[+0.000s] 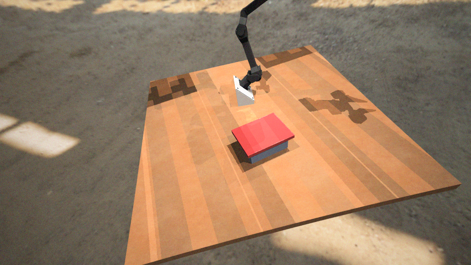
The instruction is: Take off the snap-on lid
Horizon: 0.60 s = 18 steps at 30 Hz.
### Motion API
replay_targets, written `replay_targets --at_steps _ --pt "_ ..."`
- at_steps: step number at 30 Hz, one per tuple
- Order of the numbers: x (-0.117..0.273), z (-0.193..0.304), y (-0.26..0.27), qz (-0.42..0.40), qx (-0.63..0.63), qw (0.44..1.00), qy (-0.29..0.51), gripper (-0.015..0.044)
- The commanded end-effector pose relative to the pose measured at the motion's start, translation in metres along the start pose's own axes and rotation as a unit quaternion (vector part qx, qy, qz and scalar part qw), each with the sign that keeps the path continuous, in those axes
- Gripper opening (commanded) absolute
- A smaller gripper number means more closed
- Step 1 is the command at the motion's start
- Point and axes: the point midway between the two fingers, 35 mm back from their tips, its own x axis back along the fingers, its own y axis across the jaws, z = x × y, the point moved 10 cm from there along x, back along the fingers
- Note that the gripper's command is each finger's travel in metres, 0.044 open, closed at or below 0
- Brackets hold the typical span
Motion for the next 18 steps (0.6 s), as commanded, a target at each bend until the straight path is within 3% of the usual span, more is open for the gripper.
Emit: replay_targets --at_steps 1,6,18 --pt "-0.003 0.051 0.002 -0.007 0.023 0.997 0.073 0.0235" --pt "-0.002 0.092 -0.001 0.017 0.062 0.991 0.116 0.0235" --pt "0.025 0.215 -0.047 0.044 0.128 0.939 0.316 0.0235"
